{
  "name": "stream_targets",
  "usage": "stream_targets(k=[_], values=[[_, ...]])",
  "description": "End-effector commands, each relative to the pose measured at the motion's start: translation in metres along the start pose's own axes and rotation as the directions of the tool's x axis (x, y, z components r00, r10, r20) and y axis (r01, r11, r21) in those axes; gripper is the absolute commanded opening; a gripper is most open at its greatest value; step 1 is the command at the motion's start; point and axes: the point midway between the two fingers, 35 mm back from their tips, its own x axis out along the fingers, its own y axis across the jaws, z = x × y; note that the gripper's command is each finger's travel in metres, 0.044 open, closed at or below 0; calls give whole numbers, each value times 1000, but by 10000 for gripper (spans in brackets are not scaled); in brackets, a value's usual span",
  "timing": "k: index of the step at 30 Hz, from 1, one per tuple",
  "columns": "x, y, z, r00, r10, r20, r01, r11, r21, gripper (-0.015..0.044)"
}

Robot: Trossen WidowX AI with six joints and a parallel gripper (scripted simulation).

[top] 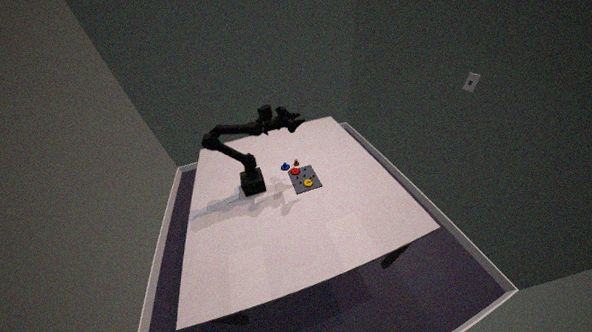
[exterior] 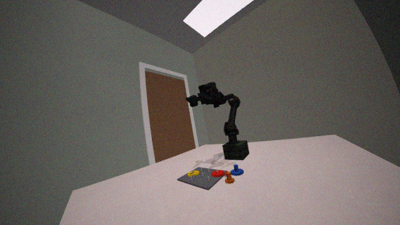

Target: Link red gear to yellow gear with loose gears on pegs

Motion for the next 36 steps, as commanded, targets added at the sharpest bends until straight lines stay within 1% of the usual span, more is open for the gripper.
stream_targets(k=[1, 2, 4, 7, 9, 12, 16, 20, 23, 24, 25, 27, 36], values=[[1, 1, -2, 1000, 3, -9, -3, 1000, -3, 426], [3, 4, -8, 999, 13, -36, -13, 1000, -11, 440], [10, 15, -32, 990, 47, -136, -53, 998, -42, 440], [16, 34, -71, 950, 101, -296, -133, 987, -89, 440], [17, 47, -98, 904, 133, -407, -195, 974, -116, 440], [13, 66, -144, 793, 173, -584, -312, 939, -145, 440], [-6, 89, -201, 593, 197, -781, -478, 866, -144, 440], [-43, 106, -254, 320, 175, -931, -653, 753, -83, 440], [-77, 114, -284, 99, 121, -988, -758, 653, 4, 440], [-87, 115, -291, 38, 101, -994, -781, 624, 34, 440], [-95, 114, -294, 11, 92, -996, -790, 611, 48, 440], [-102, 113, -297, -11, 83, -996, -797, 601, 59, 440], [-103, 113, -301, -11, 83, -996, -797, 601, 59, 440]])
